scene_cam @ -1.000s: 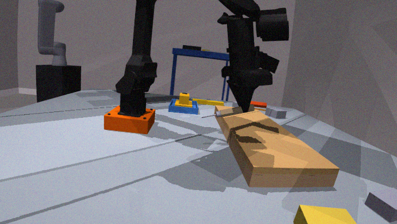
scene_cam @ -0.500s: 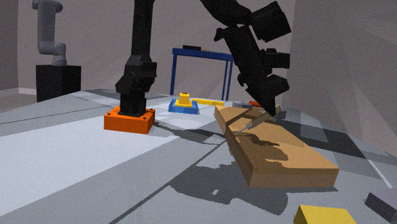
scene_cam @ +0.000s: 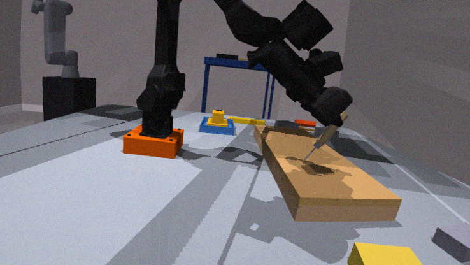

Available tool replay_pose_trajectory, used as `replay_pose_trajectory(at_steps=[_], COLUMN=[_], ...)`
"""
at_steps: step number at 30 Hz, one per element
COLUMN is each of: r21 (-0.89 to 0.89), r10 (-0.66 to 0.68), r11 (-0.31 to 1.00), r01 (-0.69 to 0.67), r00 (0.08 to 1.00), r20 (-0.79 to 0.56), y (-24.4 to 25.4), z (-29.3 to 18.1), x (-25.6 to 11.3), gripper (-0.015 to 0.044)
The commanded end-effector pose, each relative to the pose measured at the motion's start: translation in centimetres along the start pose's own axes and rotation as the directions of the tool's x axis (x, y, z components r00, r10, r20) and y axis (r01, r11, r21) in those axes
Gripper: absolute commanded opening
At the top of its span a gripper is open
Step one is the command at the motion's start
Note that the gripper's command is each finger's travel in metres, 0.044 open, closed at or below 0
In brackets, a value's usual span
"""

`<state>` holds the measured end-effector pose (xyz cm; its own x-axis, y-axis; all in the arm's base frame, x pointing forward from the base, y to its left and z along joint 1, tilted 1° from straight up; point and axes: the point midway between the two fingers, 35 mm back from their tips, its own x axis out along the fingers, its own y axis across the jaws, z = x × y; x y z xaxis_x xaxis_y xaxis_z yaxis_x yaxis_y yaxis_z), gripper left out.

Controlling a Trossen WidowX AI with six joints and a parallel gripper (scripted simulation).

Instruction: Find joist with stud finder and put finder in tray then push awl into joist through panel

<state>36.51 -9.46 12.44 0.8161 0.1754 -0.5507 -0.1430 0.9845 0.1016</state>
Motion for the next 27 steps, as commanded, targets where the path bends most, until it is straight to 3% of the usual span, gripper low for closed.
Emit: replay_pose_trajectory(at_steps=[1,16,27], r21=[-0.025,-0.201,-0.29], r10=[0.045,0.228,0.306], r11=[0.999,0.966,0.938], r01=[-0.042,-0.16,-0.187], r00=[0.993,0.894,0.842], r20=[0.111,0.385,0.445], y=[0.6,3.6,5.2], z=[1.0,2.5,2.4], x=[-0.4,-3.3,-4.8], gripper=[0.0,0.0,0.0])
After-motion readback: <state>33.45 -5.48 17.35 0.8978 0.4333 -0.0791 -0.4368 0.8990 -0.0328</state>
